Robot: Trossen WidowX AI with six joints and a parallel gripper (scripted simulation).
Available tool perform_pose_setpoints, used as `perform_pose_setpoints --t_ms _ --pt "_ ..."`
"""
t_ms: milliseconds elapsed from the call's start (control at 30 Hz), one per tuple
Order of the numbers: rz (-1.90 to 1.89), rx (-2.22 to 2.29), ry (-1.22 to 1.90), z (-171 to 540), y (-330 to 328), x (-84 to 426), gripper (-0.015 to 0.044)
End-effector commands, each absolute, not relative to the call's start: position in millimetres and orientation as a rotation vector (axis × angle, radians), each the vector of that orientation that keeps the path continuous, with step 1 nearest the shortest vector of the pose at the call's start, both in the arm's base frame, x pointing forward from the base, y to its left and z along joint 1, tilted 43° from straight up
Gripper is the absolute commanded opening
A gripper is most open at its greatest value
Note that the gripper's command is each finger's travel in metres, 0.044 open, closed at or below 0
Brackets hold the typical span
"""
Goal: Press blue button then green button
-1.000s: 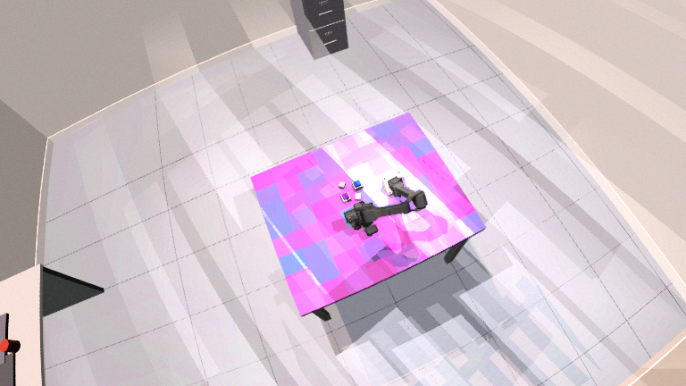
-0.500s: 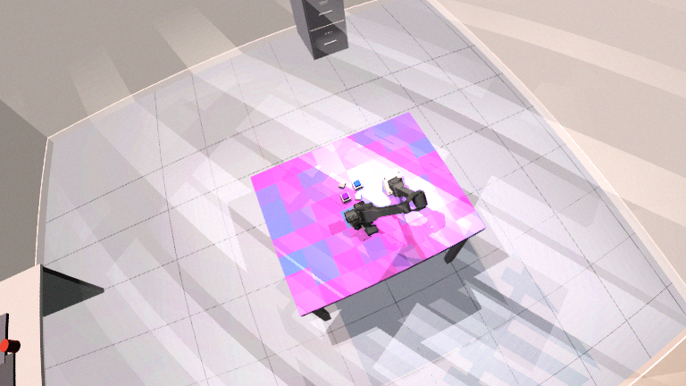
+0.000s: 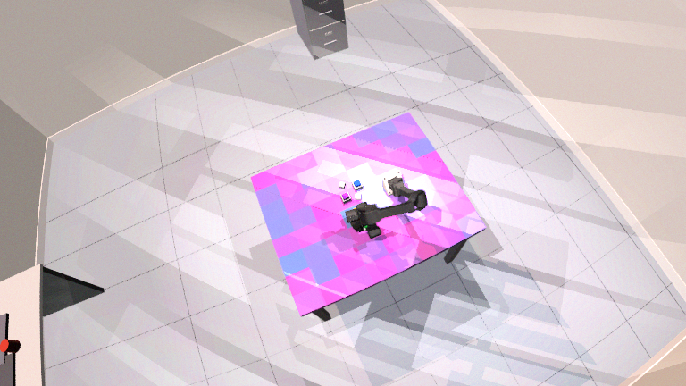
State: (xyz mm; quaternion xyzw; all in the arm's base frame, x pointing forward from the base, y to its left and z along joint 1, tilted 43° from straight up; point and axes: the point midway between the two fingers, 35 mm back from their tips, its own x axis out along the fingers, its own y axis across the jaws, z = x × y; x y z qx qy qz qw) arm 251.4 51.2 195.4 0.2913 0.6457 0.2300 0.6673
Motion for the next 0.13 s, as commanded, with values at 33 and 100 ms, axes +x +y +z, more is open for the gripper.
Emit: perform_pose_setpoints --t_ms 33,100 --pt "0.52 0.651 1.452 214.5 51.3 248.0 0.0335" --pt "0.52 0.651 1.452 214.5 51.3 248.0 0.0361"
